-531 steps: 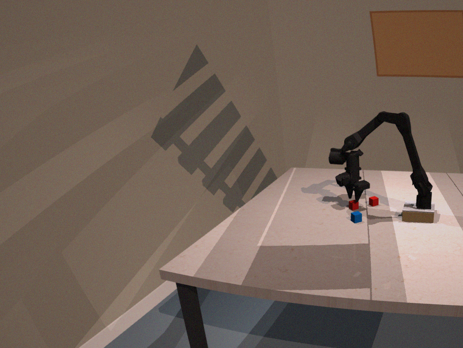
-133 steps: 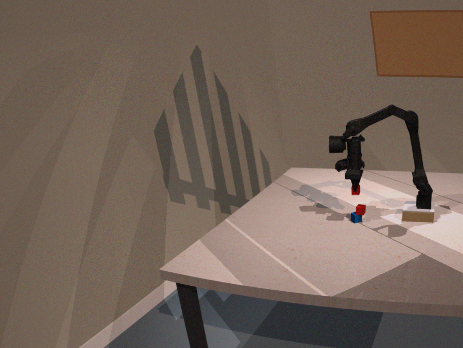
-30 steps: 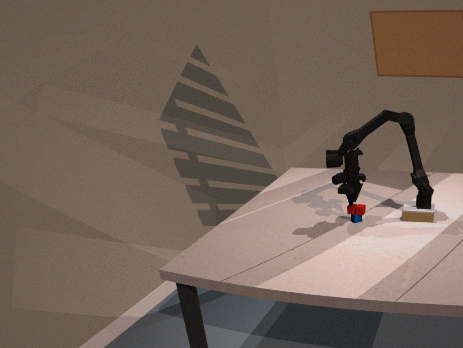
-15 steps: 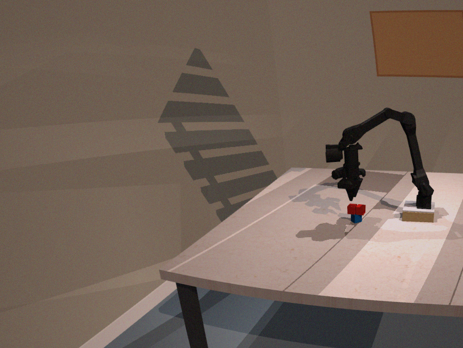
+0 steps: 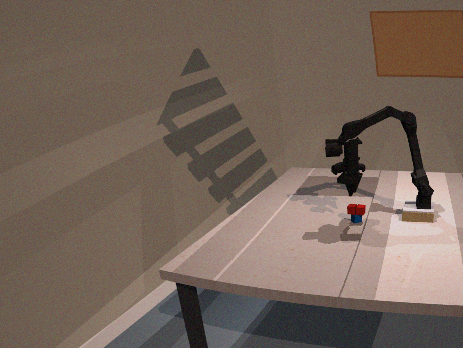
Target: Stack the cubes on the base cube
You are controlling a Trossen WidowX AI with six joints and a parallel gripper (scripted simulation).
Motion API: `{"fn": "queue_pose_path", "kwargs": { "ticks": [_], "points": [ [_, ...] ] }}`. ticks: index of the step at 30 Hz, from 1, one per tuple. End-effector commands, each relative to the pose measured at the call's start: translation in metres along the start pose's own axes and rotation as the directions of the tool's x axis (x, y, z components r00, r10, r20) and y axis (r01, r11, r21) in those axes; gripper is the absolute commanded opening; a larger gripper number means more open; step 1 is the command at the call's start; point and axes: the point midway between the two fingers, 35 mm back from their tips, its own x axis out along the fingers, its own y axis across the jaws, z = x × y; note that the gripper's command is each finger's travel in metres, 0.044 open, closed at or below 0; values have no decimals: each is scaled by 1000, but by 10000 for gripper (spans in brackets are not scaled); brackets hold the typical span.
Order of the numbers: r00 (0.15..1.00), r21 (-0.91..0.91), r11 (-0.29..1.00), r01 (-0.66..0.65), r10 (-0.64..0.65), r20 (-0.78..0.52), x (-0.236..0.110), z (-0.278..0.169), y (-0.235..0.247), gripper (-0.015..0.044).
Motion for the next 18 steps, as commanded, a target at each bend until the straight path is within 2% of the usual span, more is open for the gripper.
{"fn": "queue_pose_path", "kwargs": {
  "ticks": [1,7,8,13,18],
  "points": [
    [1000,4,1000,-2,2,2,-3,1,0,231],
    [1000,0,1000,0,0,0,-9,0,0,389],
    [1000,0,1000,0,0,0,-10,0,0,400],
    [1000,-2,1000,1,-1,-4,-9,-2,2,400],
    [1000,-2,1000,-5,5,-7,-11,-35,59,400]
  ]
}}
